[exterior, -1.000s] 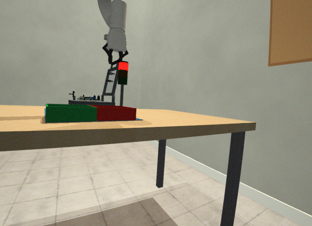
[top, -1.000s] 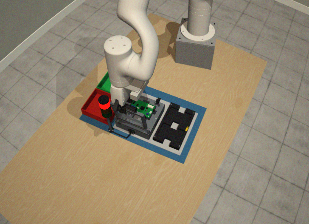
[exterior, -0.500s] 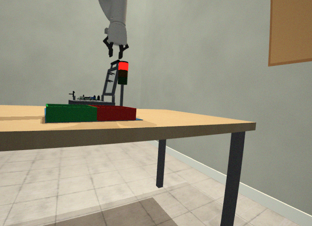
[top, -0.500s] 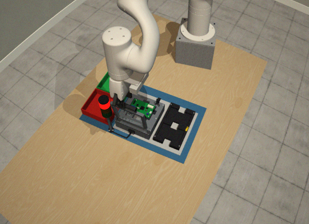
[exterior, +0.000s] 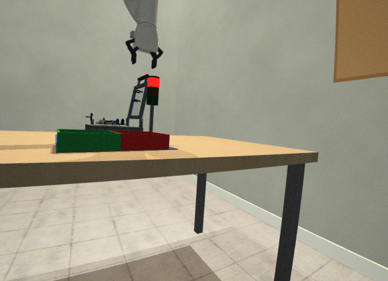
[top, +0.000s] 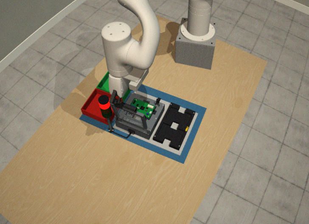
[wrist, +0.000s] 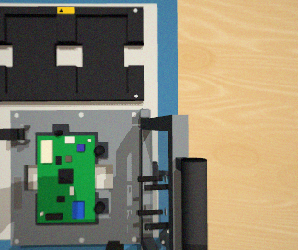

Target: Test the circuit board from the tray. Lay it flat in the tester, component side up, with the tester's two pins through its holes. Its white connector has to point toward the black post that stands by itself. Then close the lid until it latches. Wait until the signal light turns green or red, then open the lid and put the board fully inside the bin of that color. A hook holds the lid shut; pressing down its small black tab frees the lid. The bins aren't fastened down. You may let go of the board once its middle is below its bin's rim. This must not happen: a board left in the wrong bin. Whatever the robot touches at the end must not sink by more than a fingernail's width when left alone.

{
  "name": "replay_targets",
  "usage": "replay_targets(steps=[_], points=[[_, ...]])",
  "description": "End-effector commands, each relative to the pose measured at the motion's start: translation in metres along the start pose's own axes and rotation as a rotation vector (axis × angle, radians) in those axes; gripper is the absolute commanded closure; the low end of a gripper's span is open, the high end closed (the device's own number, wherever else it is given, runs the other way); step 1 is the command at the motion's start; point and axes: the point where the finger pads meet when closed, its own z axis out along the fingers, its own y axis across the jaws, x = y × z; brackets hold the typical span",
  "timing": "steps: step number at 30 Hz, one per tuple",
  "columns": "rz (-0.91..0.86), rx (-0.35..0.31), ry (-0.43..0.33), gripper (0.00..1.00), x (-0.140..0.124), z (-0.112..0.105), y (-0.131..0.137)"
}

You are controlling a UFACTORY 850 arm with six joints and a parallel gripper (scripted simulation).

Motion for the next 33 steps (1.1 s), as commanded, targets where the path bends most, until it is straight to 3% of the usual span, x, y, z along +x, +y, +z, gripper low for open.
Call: replay_targets(steps=[1,10,19,33], points=[[0.000,-0.003,0.000,0.00,0.000,-0.002,0.001],[0.000,-0.003,0.000,0.00,0.000,-0.002,-0.003],[0.000,-0.003,0.000,0.00,0.000,-0.002,-0.030],[0.000,-0.003,0.000,0.00,0.000,-0.001,-0.117]])
